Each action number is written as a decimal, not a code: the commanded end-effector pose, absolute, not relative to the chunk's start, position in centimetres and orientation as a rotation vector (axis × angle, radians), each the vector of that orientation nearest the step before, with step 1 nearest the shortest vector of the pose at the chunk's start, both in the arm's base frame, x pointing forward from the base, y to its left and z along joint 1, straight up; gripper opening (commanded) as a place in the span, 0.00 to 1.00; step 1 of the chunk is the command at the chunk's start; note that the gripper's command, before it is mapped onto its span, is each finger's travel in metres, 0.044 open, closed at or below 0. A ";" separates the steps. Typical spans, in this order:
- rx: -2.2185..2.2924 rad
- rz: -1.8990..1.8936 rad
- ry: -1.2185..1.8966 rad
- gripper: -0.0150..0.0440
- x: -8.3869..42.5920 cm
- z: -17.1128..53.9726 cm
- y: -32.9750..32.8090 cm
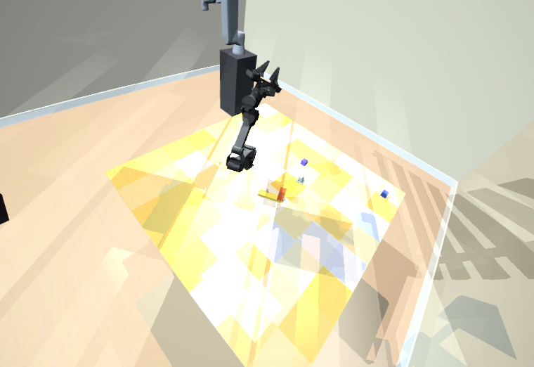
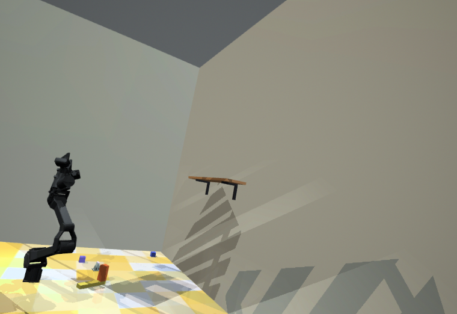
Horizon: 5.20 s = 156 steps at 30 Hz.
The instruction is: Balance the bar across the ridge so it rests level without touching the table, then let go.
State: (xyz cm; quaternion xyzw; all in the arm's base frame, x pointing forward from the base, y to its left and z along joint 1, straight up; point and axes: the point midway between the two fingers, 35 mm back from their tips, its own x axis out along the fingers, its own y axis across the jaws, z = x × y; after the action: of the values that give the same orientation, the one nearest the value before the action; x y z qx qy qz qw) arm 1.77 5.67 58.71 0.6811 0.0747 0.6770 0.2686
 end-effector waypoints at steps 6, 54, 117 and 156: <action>1.737 1.760 0.208 0.79 1.1 58.2 8.8; 1.406 1.019 0.504 0.79 11.9 48.7 23.5; 1.725 -0.732 0.715 0.79 31.6 26.7 7.9; 1.974 -1.926 0.462 0.79 26.4 19.4 -6.7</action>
State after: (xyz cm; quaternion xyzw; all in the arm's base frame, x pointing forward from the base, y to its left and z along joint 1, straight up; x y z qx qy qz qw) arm 26.44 -6.72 19.31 0.6952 0.1654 -0.6759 0.1801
